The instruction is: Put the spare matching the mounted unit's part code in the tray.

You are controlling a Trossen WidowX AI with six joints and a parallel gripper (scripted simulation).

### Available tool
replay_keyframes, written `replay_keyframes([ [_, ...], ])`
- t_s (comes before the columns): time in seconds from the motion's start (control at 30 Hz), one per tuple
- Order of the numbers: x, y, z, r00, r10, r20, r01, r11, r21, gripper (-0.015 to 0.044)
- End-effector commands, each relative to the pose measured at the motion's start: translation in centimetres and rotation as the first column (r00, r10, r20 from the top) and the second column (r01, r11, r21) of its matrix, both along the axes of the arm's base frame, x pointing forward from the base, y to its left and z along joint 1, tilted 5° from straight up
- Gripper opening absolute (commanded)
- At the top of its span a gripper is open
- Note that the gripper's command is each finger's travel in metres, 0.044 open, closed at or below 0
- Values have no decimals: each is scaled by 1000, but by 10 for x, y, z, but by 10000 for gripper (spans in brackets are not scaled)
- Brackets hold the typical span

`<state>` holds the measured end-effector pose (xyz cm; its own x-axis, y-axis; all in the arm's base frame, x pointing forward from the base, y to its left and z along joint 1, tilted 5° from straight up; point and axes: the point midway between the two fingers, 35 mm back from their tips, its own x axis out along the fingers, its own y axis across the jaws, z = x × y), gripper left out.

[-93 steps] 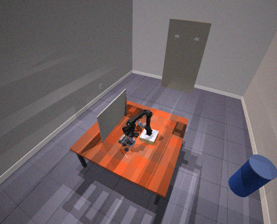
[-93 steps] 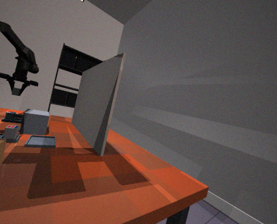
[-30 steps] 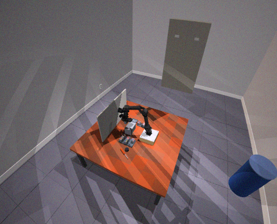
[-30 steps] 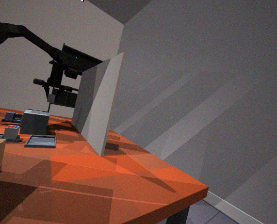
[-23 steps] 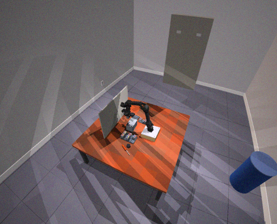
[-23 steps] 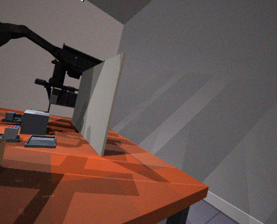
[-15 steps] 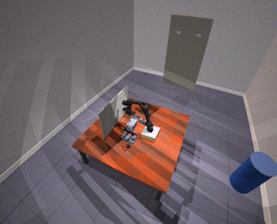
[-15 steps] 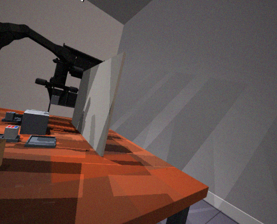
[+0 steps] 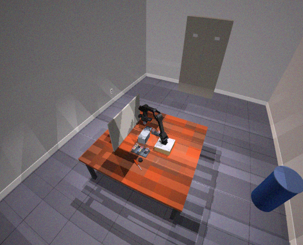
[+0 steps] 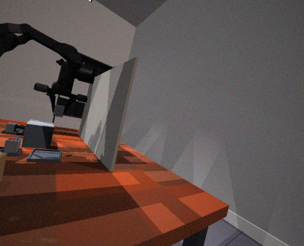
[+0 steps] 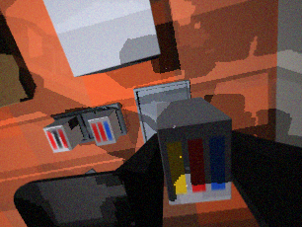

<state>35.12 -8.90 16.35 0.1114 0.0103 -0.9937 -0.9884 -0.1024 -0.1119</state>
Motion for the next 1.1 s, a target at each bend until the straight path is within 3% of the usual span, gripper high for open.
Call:
replay_keyframes([
  [0.0,-1,-26,0,1000,14,2,-14,1000,-1,0],
  [0.17,-5,-47,-1,1000,25,1,-25,1000,-4,0],
  [1.07,2,-49,-23,1000,25,1,-25,1000,-4,0],
])
